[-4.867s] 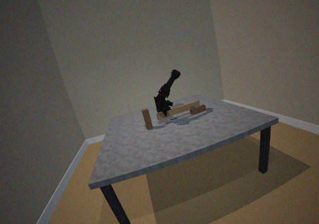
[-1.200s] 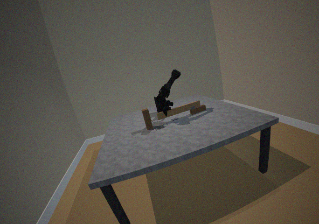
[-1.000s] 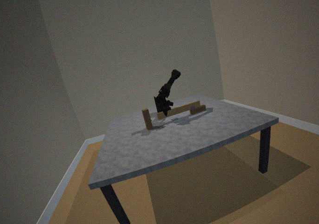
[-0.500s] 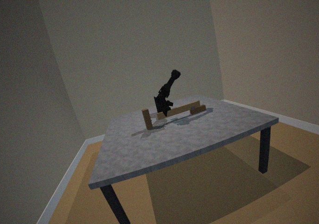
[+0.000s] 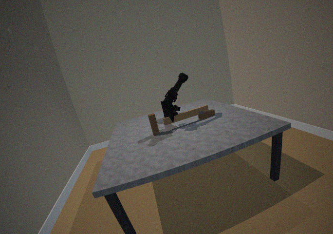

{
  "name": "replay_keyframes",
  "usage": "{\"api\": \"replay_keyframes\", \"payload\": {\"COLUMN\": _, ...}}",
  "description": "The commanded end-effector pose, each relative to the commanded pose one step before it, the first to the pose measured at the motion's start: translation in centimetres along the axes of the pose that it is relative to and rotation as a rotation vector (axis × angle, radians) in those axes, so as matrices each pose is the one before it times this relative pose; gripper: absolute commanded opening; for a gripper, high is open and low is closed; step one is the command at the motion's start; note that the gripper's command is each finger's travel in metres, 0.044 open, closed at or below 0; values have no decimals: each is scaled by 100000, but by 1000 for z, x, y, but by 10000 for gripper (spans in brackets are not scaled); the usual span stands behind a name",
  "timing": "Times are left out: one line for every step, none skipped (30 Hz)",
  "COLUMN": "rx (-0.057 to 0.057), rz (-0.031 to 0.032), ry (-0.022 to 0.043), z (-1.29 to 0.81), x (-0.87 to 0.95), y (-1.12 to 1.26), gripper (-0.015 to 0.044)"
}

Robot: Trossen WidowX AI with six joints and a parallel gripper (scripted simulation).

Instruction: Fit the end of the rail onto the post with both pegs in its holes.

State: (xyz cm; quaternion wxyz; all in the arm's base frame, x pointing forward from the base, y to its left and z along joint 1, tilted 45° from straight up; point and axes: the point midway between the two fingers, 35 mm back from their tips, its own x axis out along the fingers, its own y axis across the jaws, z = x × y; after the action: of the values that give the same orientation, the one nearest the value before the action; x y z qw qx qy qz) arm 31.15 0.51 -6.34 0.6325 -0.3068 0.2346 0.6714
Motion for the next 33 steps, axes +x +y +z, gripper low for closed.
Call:
{"api": "replay_keyframes", "payload": {"rx": 194, "rz": -1046, "ry": 162, "z": -416, "x": -410, "y": -56, "gripper": 0}}
{"api": "replay_keyframes", "payload": {"rx": 0, "rz": 0, "ry": 2, "z": -31, "x": -10, "y": 5, "gripper": 0}}
{"api": "replay_keyframes", "payload": {"rx": 0, "rz": 0, "ry": 2, "z": -30, "x": -7, "y": 4, "gripper": 0}}
{"api": "replay_keyframes", "payload": {"rx": 0, "rz": 0, "ry": 2, "z": -31, "x": -4, "y": 4, "gripper": 0}}
{"api": "replay_keyframes", "payload": {"rx": 0, "rz": 0, "ry": 1, "z": -30, "x": -1, "y": 3, "gripper": 0}}
{"api": "replay_keyframes", "payload": {"rx": 0, "rz": 0, "ry": 1, "z": -30, "x": 1, "y": 3, "gripper": 0}}
{"api": "replay_keyframes", "payload": {"rx": 0, "rz": 0, "ry": 1, "z": -29, "x": 3, "y": 2, "gripper": 0}}
{"api": "replay_keyframes", "payload": {"rx": -1, "rz": 0, "ry": 1, "z": -30, "x": 4, "y": 2, "gripper": 0}}
{"api": "replay_keyframes", "payload": {"rx": -1, "rz": 0, "ry": 1, "z": -29, "x": 6, "y": 2, "gripper": 0}}
{"api": "replay_keyframes", "payload": {"rx": -1, "rz": 0, "ry": 1, "z": -29, "x": 7, "y": 1, "gripper": 0}}
{"api": "replay_keyframes", "payload": {"rx": -1, "rz": 0, "ry": 1, "z": -28, "x": 8, "y": 1, "gripper": 0}}
{"api": "replay_keyframes", "payload": {"rx": -1, "rz": 0, "ry": 1, "z": -29, "x": 9, "y": 1, "gripper": 0}}
{"api": "replay_keyframes", "payload": {"rx": -1, "rz": 0, "ry": 1, "z": -28, "x": 10, "y": 1, "gripper": 0}}
{"api": "replay_keyframes", "payload": {"rx": -1, "rz": 0, "ry": 1, "z": -28, "x": 10, "y": 1, "gripper": 0}}
{"api": "replay_keyframes", "payload": {"rx": -1, "rz": 0, "ry": 1, "z": -27, "x": 11, "y": 0, "gripper": 0}}
{"api": "replay_keyframes", "payload": {"rx": -1, "rz": 0, "ry": 1, "z": -27, "x": 12, "y": 0, "gripper": 0}}
{"api": "replay_keyframes", "payload": {"rx": -1, "rz": 0, "ry": 1, "z": -27, "x": 12, "y": 0, "gripper": 0}}
{"api": "replay_keyframes", "payload": {"rx": -1, "rz": 0, "ry": 1, "z": -29, "x": 14, "y": 0, "gripper": 0}}
{"api": "replay_keyframes", "payload": {"rx": -1, "rz": 0, "ry": 1, "z": -29, "x": 14, "y": 0, "gripper": 0}}
{"api": "replay_keyframes", "payload": {"rx": -1, "rz": 0, "ry": 1, "z": -28, "x": 15, "y": 0, "gripper": 0}}
{"api": "replay_keyframes", "payload": {"rx": -1, "rz": 0, "ry": 1, "z": -27, "x": 15, "y": 0, "gripper": 0}}
{"api": "replay_keyframes", "payload": {"rx": -1, "rz": 0, "ry": 1, "z": -27, "x": 15, "y": 0, "gripper": 0}}
{"api": "replay_keyframes", "payload": {"rx": -1, "rz": 0, "ry": 1, "z": -26, "x": 15, "y": -1, "gripper": 0}}
{"api": "replay_keyframes", "payload": {"rx": -1, "rz": 0, "ry": 1, "z": -28, "x": 16, "y": -1, "gripper": 0}}
{"api": "replay_keyframes", "payload": {"rx": -1, "rz": 0, "ry": 1, "z": -29, "x": 14, "y": -1, "gripper": 0}}
{"api": "replay_keyframes", "payload": {"rx": -1, "rz": 0, "ry": 1, "z": -27, "x": 12, "y": -1, "gripper": 0}}
{"api": "replay_keyframes", "payload": {"rx": -1, "rz": -1, "ry": 1, "z": -30, "x": 11, "y": -2, "gripper": 0}}
{"api": "replay_keyframes", "payload": {"rx": -1, "rz": -1, "ry": 1, "z": -30, "x": 8, "y": -2, "gripper": 0}}
{"api": "replay_keyframes", "payload": {"rx": -1, "rz": 0, "ry": 1, "z": -29, "x": 4, "y": -2, "gripper": 0}}
{"api": "replay_keyframes", "payload": {"rx": -1, "rz": 0, "ry": 1, "z": -26, "x": 0, "y": -2, "gripper": 0}}
{"api": "replay_keyframes", "payload": {"rx": -1, "rz": 0, "ry": 2, "z": -26, "x": -3, "y": -2, "gripper": 0}}
{"api": "replay_keyframes", "payload": {"rx": -1, "rz": 0, "ry": 2, "z": -25, "x": -6, "y": -2, "gripper": 0}}
{"api": "replay_keyframes", "payload": {"rx": 0, "rz": 0, "ry": 2, "z": -24, "x": -8, "y": -2, "gripper": 0}}
